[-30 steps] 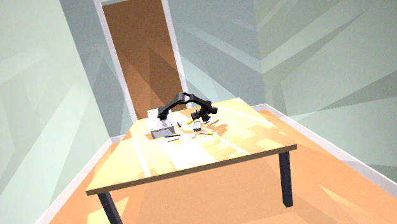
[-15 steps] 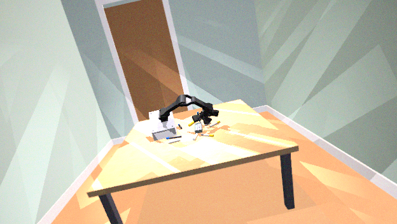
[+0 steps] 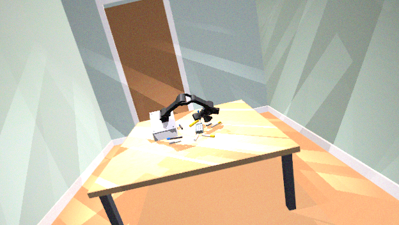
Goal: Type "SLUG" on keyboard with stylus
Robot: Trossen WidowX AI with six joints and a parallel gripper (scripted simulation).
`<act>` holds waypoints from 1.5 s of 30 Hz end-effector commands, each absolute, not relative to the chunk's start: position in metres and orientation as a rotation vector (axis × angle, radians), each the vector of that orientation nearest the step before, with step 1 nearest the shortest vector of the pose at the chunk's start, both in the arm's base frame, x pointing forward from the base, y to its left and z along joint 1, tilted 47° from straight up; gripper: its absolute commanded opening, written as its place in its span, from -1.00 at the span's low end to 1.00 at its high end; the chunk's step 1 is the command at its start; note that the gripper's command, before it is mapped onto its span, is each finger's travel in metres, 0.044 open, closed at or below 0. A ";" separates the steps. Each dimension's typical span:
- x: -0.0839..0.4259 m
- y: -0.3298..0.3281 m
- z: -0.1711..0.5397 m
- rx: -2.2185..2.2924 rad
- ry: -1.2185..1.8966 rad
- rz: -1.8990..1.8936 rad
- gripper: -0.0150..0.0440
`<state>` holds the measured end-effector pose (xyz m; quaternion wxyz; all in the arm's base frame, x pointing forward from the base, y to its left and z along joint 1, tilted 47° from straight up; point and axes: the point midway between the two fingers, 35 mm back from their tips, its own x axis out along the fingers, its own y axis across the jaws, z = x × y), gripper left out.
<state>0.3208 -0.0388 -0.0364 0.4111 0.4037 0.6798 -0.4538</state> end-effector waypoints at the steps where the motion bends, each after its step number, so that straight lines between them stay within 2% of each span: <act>1: 0.320 -0.027 -0.026 1.018 1.712 -1.136 -0.22; 6: 0.322 -0.029 -0.027 1.011 1.707 -1.129 -0.20; 10: 0.322 -0.029 -0.027 1.011 1.707 -1.129 -0.30; 12: 0.322 -0.032 -0.024 1.011 1.707 -1.129 -0.47; 13: 0.321 -0.035 -0.021 1.011 1.707 -1.130 -0.49; 29: 0.285 -0.123 0.080 1.014 1.706 -1.141 -0.49; 41: 0.283 -0.138 0.067 1.013 1.706 -1.142 -0.49; 44: 0.284 -0.140 0.065 1.013 1.706 -1.142 -0.22; 45: 0.284 -0.140 0.065 1.013 1.706 -1.142 -0.22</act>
